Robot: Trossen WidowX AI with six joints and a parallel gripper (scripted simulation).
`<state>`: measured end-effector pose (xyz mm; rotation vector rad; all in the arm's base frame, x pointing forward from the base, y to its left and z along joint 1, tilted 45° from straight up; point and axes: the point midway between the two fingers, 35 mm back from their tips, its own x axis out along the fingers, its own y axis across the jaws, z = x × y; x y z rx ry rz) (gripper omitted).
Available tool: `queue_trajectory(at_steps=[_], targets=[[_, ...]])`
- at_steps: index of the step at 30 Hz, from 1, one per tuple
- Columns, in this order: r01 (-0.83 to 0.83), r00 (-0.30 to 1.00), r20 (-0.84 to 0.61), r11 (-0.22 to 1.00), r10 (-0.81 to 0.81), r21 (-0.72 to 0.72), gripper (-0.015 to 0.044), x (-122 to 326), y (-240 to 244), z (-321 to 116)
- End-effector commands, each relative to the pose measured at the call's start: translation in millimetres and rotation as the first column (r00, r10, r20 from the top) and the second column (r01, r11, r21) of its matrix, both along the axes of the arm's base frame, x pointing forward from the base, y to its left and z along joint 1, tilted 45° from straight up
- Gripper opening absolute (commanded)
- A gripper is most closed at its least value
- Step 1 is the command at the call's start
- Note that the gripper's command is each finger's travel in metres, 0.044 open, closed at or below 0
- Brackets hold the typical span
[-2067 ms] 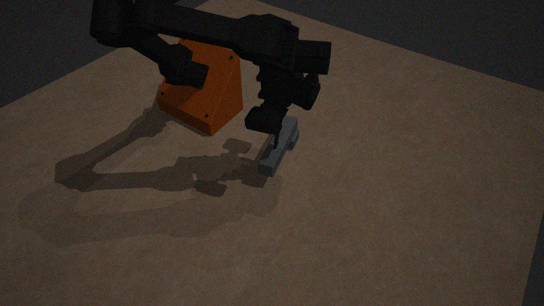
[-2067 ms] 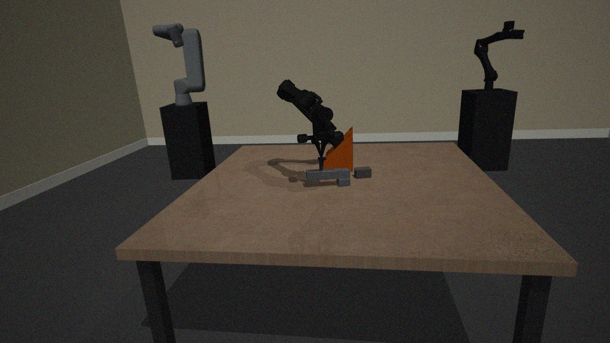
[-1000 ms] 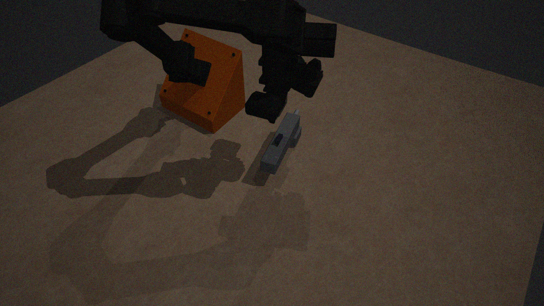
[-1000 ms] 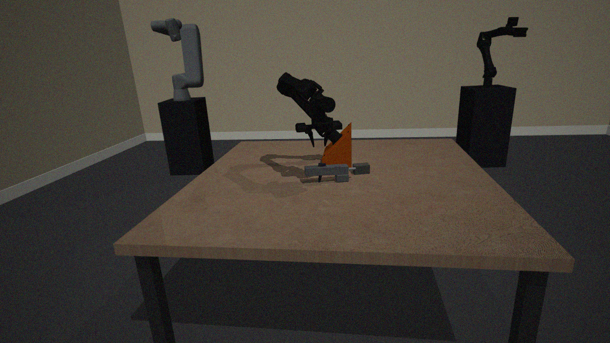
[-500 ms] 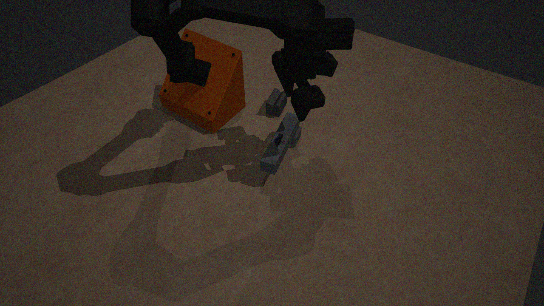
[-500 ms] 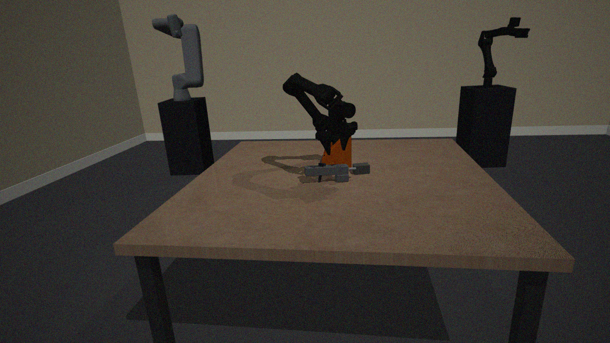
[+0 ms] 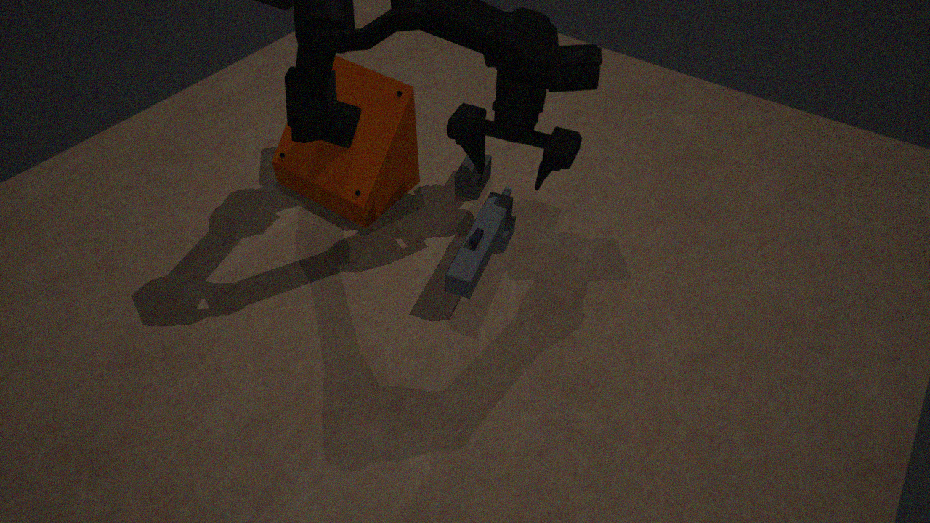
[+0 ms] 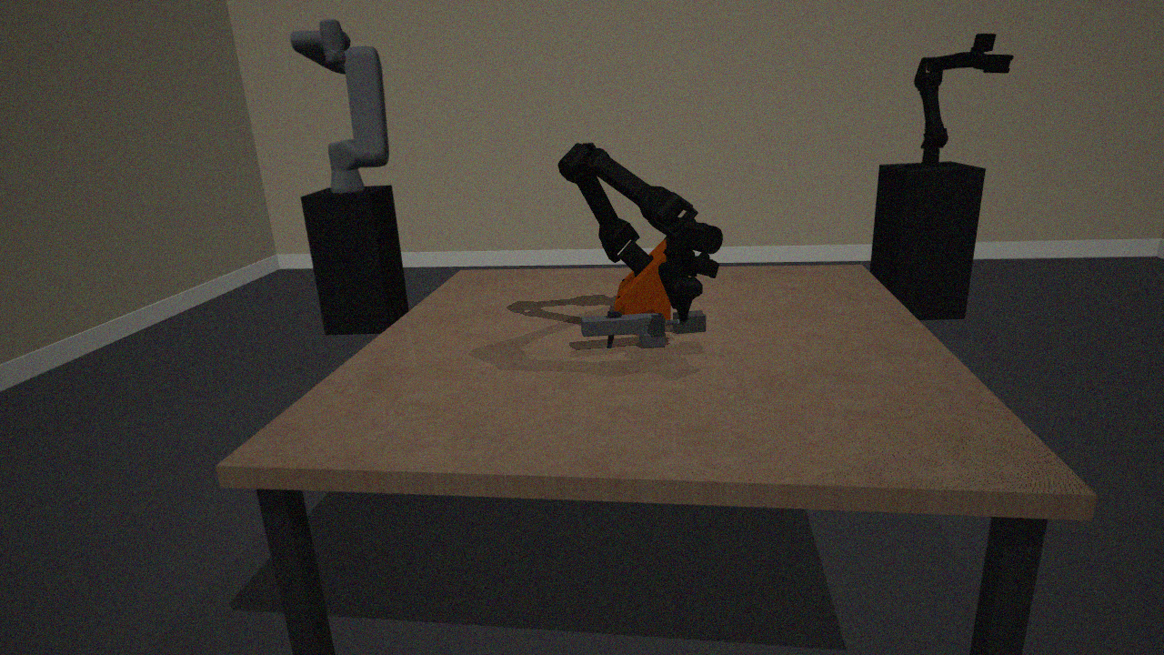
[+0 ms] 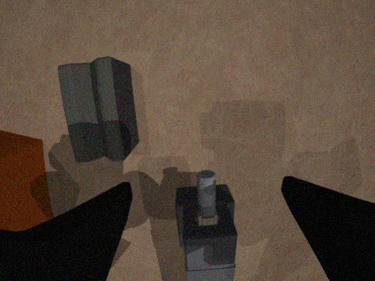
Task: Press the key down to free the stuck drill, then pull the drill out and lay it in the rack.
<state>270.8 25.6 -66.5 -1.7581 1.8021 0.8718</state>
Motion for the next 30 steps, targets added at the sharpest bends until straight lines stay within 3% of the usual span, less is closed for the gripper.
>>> queue_trajectory(at_steps=[1,30], targets=[[-0.037,0.999,-0.030,0.999,0.037,0.008,0.0440,-2,1,-4],[-0.037,0.999,-0.030,0.999,0.038,0.008,0.0440,-1,-24,-20]])
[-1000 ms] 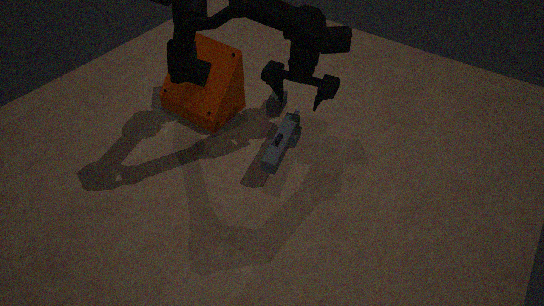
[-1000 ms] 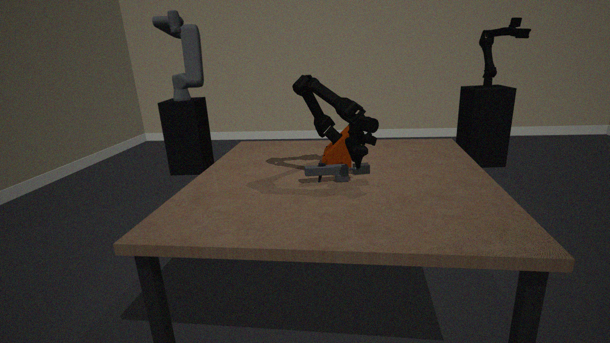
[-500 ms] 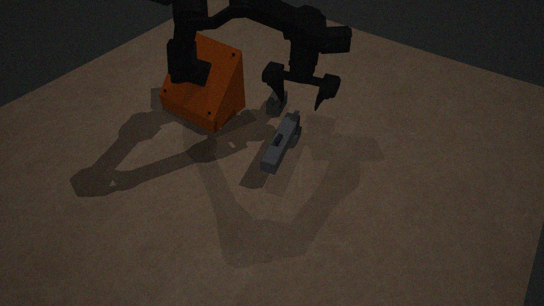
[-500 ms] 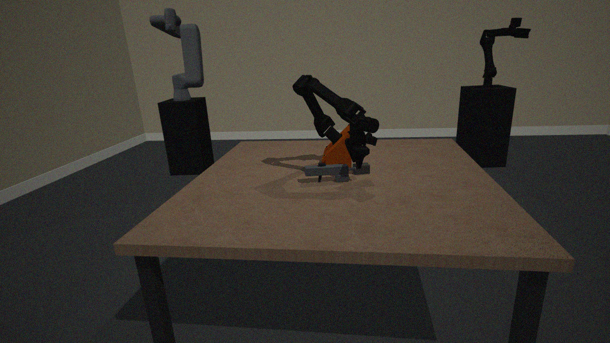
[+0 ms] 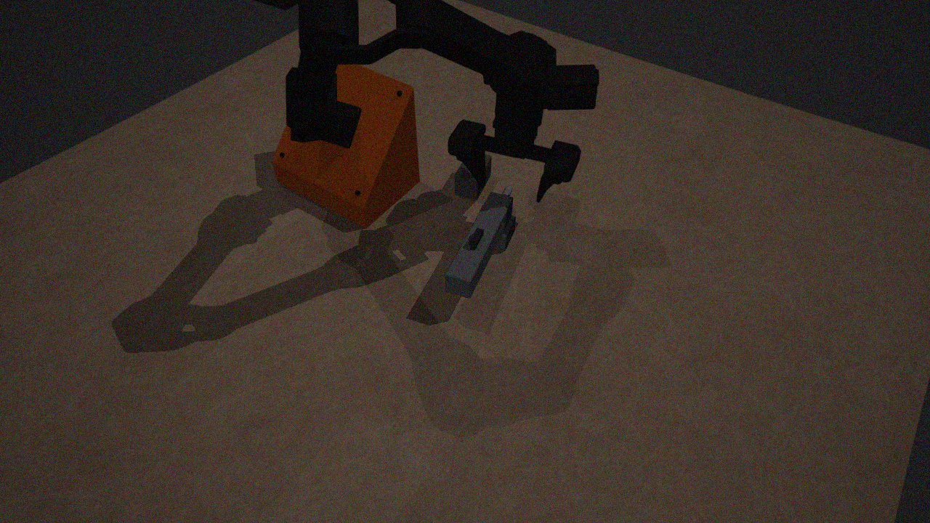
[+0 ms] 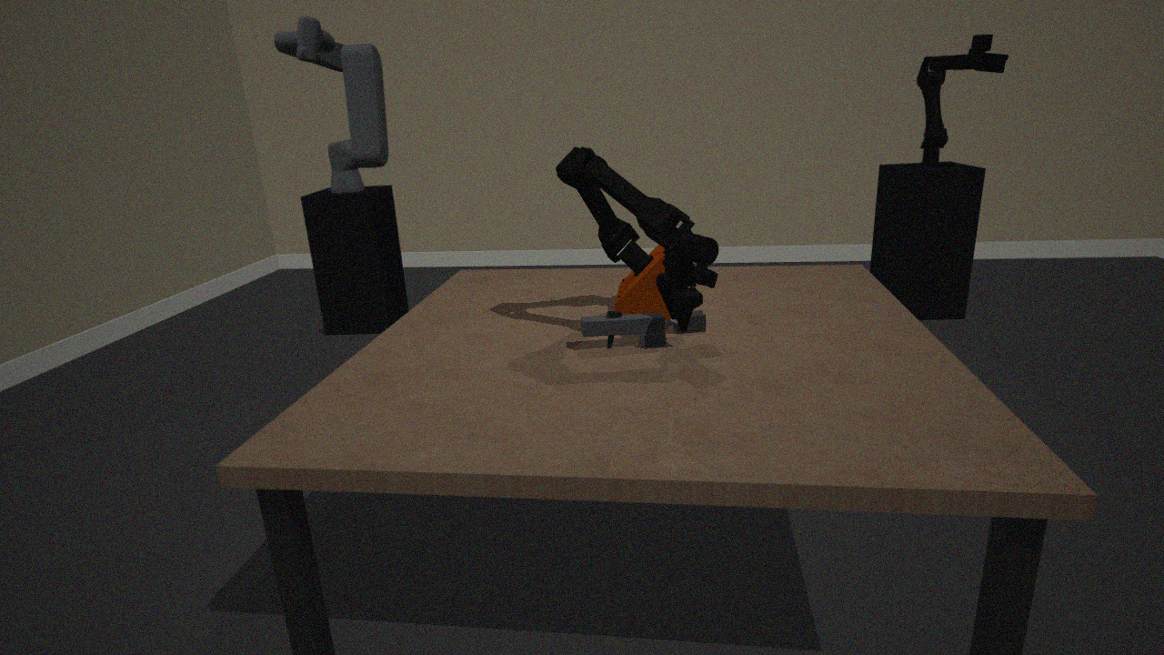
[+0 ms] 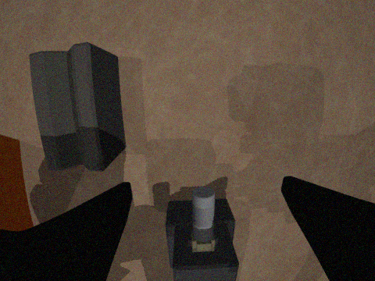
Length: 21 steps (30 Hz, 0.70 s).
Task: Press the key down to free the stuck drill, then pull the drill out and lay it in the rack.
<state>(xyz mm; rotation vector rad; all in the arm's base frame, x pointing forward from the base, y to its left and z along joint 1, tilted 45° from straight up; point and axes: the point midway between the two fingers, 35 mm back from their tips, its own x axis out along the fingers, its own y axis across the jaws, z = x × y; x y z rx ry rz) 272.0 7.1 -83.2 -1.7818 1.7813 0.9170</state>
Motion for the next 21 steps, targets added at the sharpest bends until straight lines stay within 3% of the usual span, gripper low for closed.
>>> queue_trajectory(at_steps=[1,17,21], targets=[[-0.004,1.000,-0.008,1.000,0.004,-0.006,0.0440,-3,-7,-4],[-0.004,1.000,-0.009,1.000,0.003,-0.010,0.0440,-5,-26,-14],[0.002,1.000,-0.001,1.000,-0.002,-0.005,0.0335,-2,-24,-13]])
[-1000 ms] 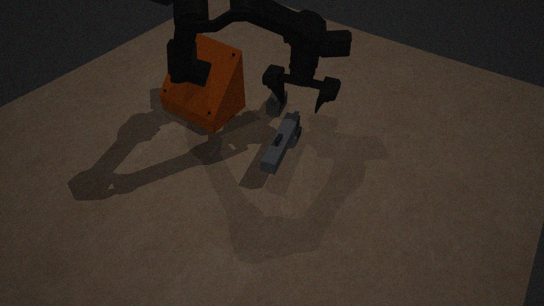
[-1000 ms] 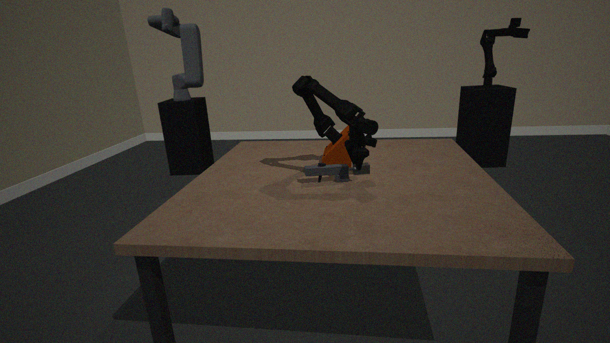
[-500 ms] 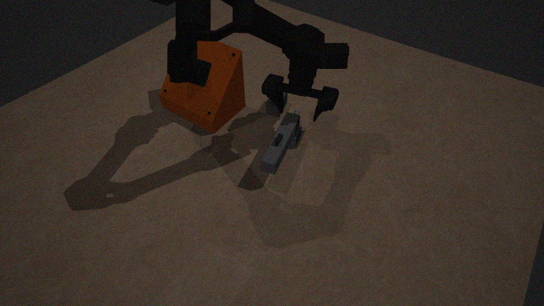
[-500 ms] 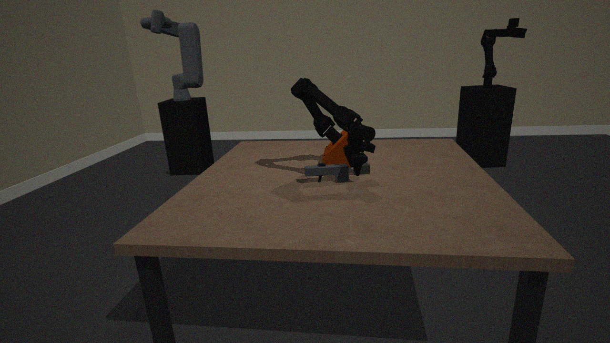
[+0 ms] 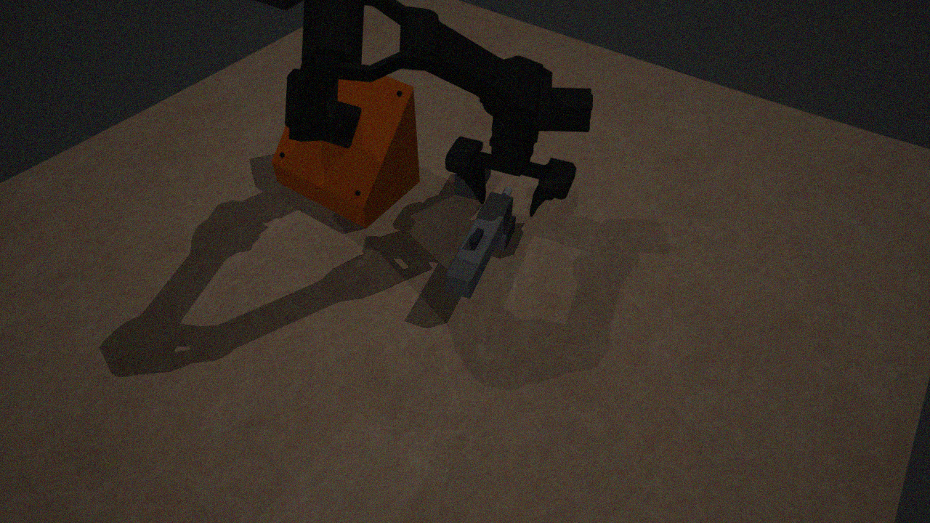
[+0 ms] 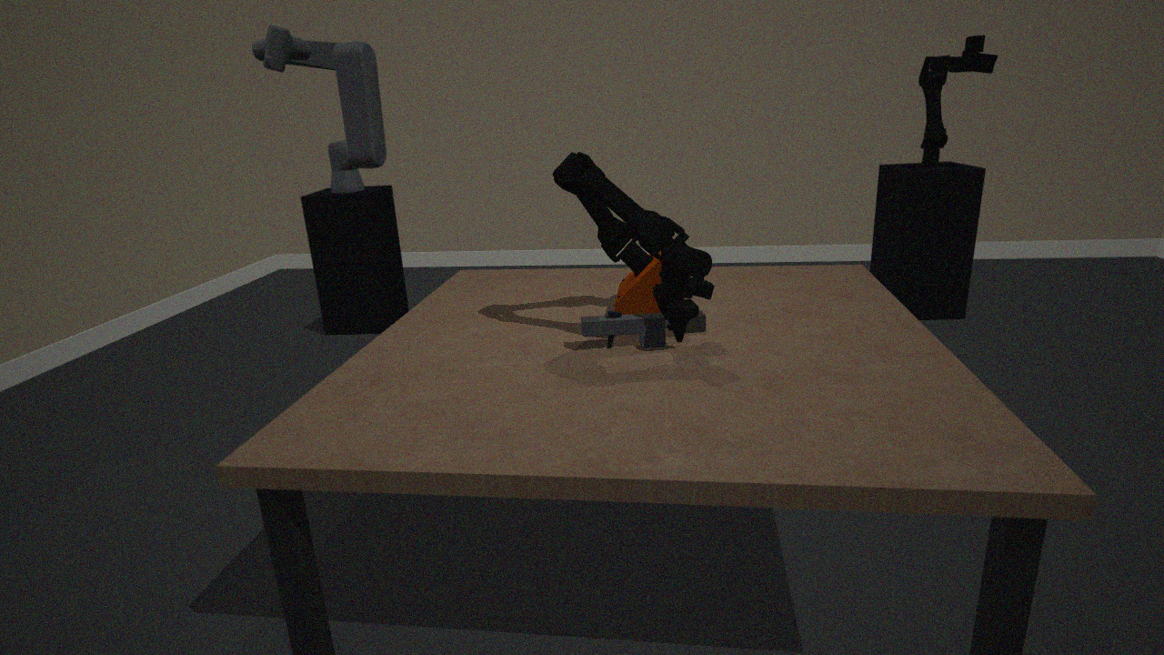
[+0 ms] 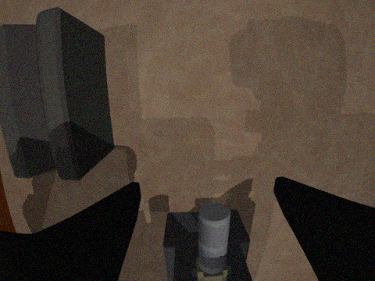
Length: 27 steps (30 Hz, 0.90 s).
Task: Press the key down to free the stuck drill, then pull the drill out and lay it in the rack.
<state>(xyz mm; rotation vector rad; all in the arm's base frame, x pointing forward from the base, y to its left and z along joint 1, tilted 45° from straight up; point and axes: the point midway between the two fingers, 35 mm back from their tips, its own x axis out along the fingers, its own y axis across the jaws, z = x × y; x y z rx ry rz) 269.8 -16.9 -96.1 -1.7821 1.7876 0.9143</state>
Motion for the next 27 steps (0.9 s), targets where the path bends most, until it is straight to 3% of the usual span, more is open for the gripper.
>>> queue_trajectory(at_steps=[1,11,18,27], targets=[[0.000,1.000,0.000,1.000,0.000,0.000,0.0309,0.2,0.4,0.2],[0.000,1.000,0.000,1.000,0.000,0.000,0.0046,0.2,0.4,0.2],[0.000,1.000,0.000,1.000,0.000,0.000,0.0000,0.2,0.4,0.2],[-0.006,1.000,-0.007,1.000,0.006,-0.004,0.0000,-1.8,4.9,-4.4]])
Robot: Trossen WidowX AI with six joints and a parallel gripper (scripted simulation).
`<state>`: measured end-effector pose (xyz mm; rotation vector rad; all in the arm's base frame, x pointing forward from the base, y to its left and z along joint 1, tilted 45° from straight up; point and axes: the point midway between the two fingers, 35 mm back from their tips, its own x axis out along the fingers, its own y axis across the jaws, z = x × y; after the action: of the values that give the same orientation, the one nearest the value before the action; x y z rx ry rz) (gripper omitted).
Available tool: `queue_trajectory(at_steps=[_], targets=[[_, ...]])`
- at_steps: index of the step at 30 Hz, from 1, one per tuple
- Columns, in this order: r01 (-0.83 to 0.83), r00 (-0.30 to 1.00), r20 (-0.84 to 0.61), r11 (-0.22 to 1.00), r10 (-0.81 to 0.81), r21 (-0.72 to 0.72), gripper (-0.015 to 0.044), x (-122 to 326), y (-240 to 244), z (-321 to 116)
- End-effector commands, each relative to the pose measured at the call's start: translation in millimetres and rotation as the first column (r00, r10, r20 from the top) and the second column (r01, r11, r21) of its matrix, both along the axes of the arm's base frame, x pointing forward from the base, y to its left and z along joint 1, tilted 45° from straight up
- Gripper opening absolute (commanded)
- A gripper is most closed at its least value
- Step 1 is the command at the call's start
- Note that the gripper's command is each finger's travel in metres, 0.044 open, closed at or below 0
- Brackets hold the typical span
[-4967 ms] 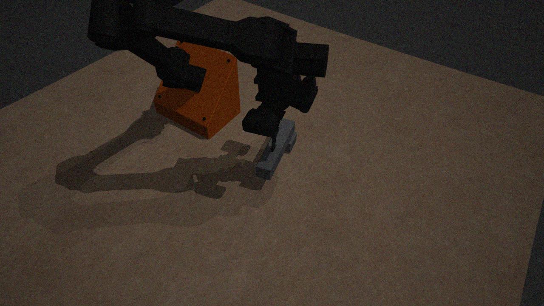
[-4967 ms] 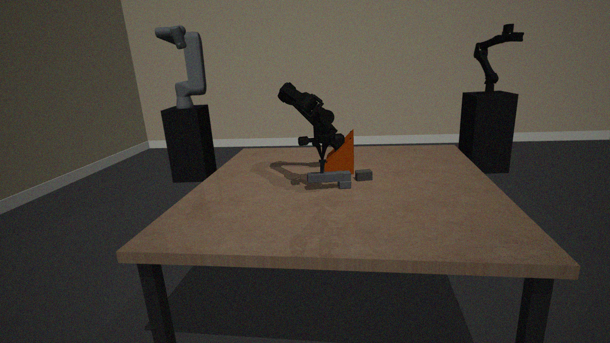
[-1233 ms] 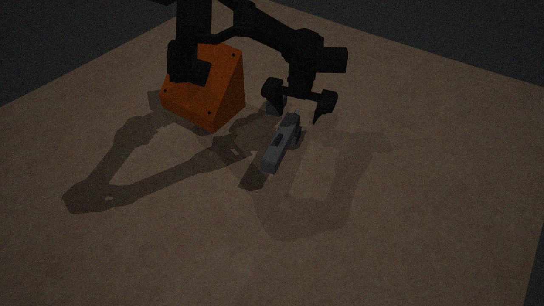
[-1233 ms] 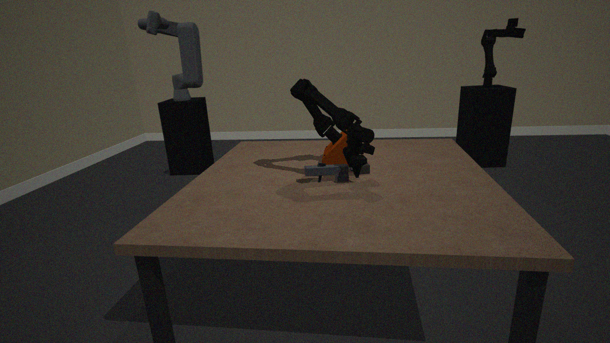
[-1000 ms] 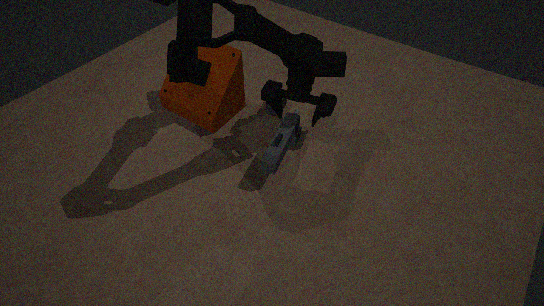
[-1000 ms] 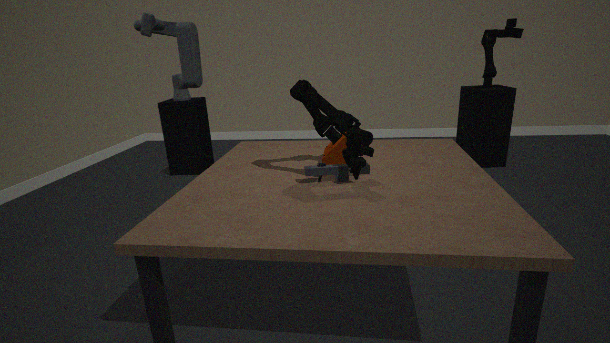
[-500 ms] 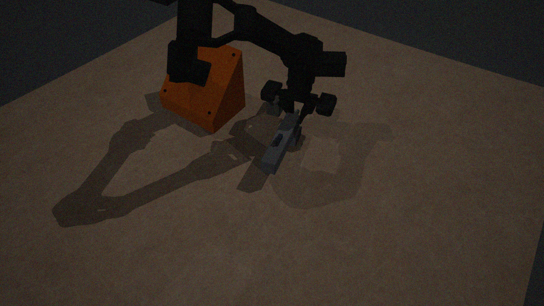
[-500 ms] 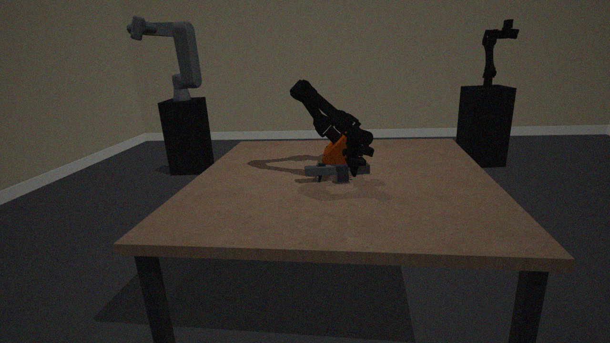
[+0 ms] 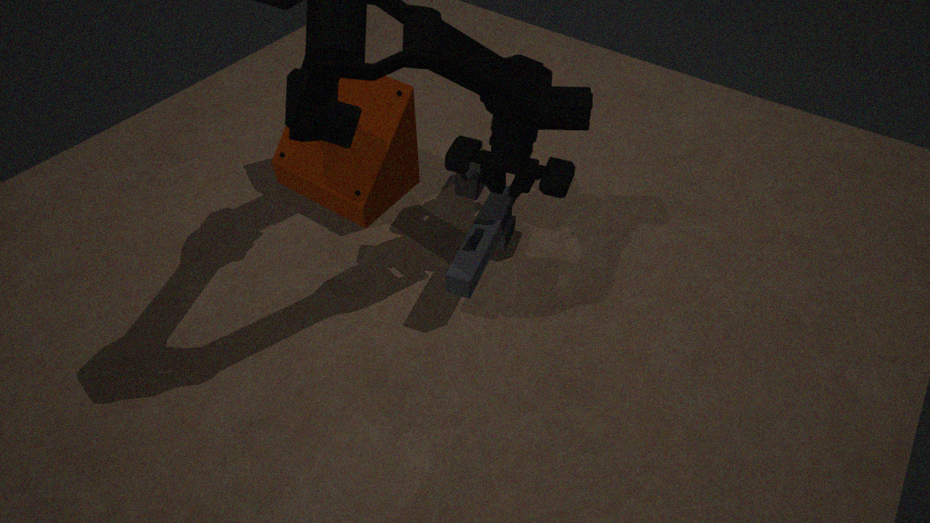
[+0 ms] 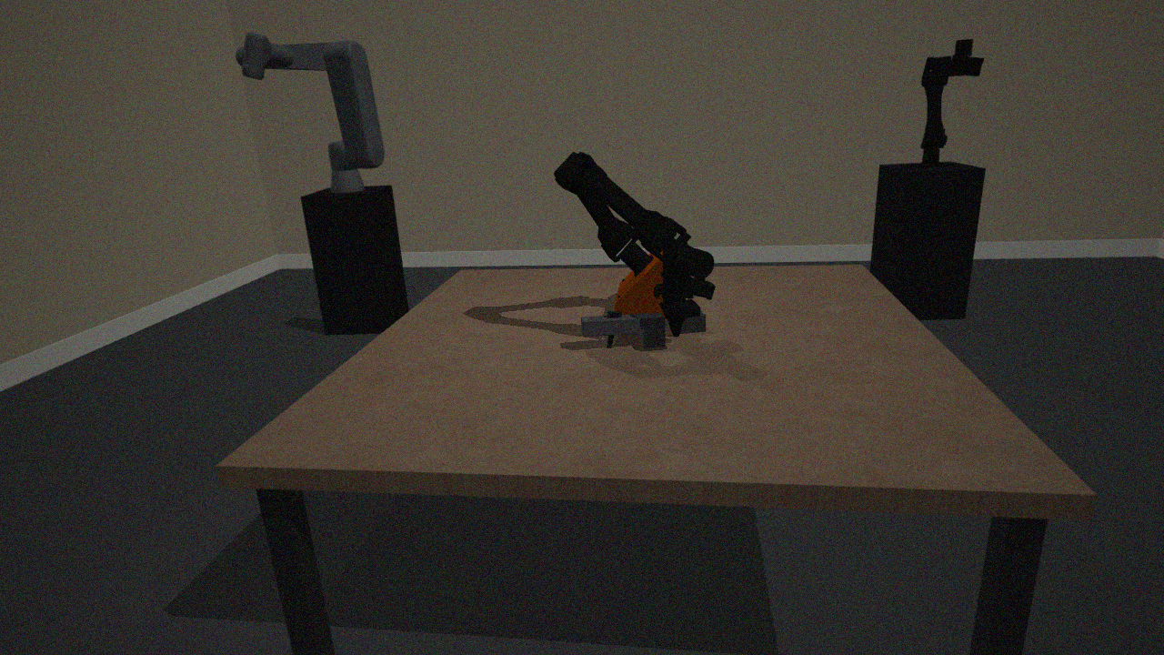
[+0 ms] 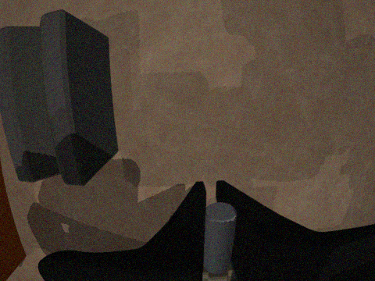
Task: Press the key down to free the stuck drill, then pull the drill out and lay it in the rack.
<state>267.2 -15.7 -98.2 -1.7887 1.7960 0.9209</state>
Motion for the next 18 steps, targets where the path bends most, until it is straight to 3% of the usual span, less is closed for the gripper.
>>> queue_trajectory(at_steps=[1,18], targets=[[-0.002,1.000,0.003,1.000,0.002,0.003,0.0000,1,4,-3],[-0.002,1.000,0.004,1.000,0.002,0.005,0.0000,0,23,-19]])
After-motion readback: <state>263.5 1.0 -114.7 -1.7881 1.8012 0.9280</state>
